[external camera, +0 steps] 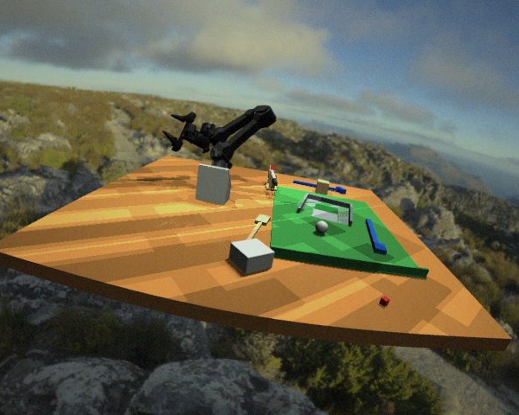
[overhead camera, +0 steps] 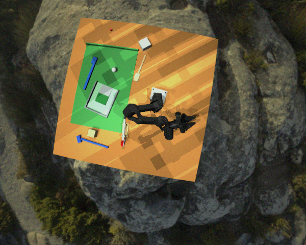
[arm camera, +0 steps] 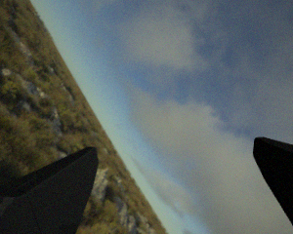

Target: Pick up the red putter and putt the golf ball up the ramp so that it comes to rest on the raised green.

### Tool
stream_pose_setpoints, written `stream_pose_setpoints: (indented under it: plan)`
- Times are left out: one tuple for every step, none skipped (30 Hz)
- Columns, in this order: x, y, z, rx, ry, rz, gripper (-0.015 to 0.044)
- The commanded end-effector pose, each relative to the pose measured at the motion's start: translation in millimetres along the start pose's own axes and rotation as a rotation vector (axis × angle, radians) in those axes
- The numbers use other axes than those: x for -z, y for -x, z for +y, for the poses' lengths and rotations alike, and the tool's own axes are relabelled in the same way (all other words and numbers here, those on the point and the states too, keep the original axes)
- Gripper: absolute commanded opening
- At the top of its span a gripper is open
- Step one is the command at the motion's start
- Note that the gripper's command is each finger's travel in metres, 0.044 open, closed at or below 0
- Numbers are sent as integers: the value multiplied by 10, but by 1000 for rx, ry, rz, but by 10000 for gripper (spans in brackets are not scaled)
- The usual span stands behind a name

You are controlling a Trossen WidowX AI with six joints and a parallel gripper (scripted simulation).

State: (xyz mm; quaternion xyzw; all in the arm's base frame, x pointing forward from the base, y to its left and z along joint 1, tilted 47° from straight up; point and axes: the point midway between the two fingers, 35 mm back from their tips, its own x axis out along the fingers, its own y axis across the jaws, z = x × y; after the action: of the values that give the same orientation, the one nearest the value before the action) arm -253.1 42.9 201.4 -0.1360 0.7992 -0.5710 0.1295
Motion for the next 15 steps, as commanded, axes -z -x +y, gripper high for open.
stream_pose_setpoints:
  plan:
    - [4, -2, 0, -1, 0, 1, 426]
    - [18, -8, 0, -3, -1, 3, 440]
    - [40, -17, 0, -8, -2, 6, 440]
    - [71, -31, 1, -14, -4, 11, 440]
    - [111, -49, 3, -22, -6, 17, 440]
    - [164, -55, 15, -34, -12, 29, 440]
    - [231, -14, 52, -51, -30, 54, 440]
    - [297, 29, 89, -67, -48, 79, 440]
    - [362, 75, 126, -83, -66, 104, 440]
    - [425, 123, 162, -98, -84, 129, 440]
    - [485, 173, 197, -113, -102, 154, 440]
    - [551, 218, 207, -122, -119, 181, 440]
    - [615, 262, 210, -128, -134, 209, 440]
    - [690, 317, 211, -134, -152, 241, 440]
    - [767, 376, 213, -141, -170, 275, 440]
